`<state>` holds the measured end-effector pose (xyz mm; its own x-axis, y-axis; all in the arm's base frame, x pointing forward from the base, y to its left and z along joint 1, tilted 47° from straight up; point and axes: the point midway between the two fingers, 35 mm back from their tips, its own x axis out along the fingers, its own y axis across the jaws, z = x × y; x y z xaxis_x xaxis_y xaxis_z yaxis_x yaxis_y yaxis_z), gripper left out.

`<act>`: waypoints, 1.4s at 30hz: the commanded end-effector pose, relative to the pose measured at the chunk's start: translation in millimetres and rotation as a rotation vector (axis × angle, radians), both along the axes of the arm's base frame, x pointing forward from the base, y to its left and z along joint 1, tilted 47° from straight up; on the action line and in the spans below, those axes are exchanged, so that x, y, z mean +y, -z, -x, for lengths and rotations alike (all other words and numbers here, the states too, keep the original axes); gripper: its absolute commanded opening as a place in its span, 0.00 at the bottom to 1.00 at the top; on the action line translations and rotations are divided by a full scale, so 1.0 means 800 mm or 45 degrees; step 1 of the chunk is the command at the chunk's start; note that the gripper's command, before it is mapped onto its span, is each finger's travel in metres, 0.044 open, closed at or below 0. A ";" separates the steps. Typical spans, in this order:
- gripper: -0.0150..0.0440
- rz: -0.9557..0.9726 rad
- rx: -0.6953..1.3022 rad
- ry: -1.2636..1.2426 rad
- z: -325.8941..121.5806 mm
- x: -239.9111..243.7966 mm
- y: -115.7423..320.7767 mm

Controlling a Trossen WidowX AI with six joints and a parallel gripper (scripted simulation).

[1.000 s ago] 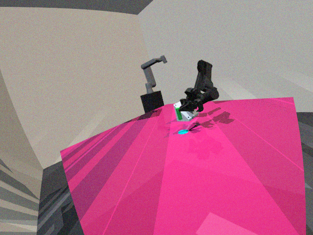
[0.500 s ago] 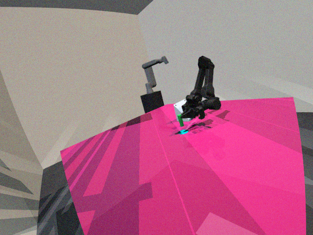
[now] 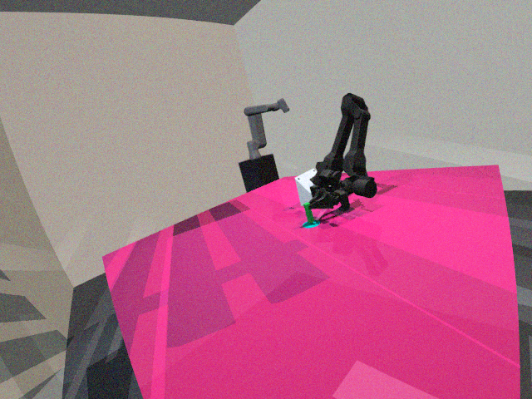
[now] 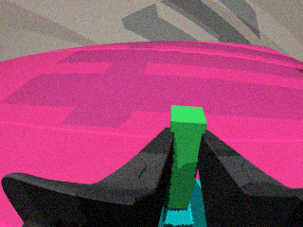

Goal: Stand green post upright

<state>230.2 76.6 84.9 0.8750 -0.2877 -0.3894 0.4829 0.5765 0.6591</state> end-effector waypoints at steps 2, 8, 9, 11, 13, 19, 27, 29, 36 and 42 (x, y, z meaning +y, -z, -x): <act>0.29 -0.002 -0.003 0.004 -0.001 0.005 0.005; 0.29 -0.002 -0.003 0.004 -0.001 0.005 0.005; 0.29 -0.002 -0.003 0.004 -0.001 0.005 0.005; 0.29 -0.002 -0.003 0.004 -0.001 0.005 0.005; 0.34 -0.002 -0.003 0.004 -0.001 0.005 0.005; 0.60 -0.002 -0.003 0.004 -0.001 0.005 0.005; 0.93 -0.002 -0.003 0.004 -0.001 0.005 0.005; 0.93 -0.003 -0.001 0.005 -0.002 0.003 0.003; 0.93 -0.011 0.011 0.013 -0.005 -0.019 -0.021; 0.93 -0.012 0.010 0.015 -0.004 -0.040 -0.042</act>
